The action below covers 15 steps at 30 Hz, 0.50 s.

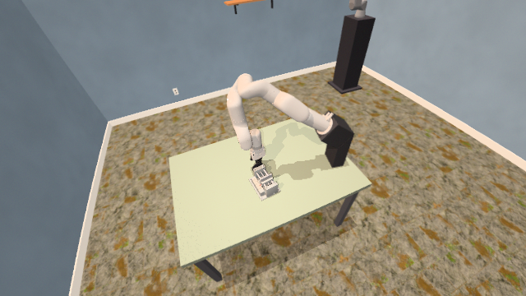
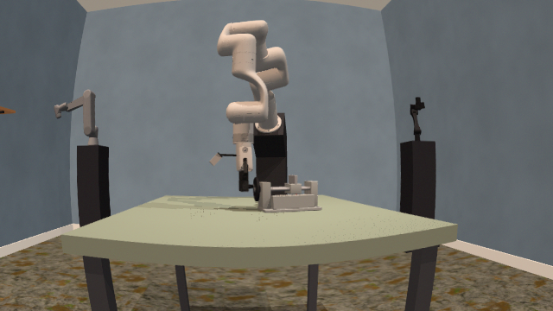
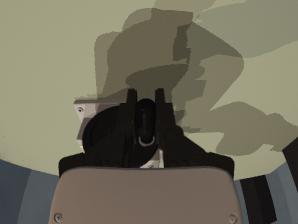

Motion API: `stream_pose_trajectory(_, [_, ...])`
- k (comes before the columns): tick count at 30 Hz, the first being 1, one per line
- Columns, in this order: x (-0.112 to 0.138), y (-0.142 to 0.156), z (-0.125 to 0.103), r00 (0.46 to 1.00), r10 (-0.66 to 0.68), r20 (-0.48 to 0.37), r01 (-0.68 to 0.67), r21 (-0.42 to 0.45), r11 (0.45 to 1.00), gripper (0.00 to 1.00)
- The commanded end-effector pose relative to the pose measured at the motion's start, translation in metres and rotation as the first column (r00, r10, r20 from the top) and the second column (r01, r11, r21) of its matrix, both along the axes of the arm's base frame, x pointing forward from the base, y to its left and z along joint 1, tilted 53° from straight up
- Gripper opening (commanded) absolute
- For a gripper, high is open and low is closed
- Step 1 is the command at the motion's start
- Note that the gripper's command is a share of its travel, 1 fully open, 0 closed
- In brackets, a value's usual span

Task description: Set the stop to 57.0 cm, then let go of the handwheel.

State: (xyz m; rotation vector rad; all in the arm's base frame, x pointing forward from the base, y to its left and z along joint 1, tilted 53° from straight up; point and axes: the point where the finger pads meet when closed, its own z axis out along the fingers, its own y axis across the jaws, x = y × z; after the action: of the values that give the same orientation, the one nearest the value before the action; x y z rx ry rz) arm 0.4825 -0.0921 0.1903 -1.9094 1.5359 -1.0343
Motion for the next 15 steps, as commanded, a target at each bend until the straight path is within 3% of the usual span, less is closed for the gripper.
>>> stream_pose_trajectory(1, [-0.0017,0.0007,0.0043,1.0,-0.001,0.002,0.001,0.0,1.0,0.06])
stream_pose_trajectory(15, [-0.0042,0.0029,0.0132,1.0,-0.001,0.002,0.001,0.0,1.0,0.06])
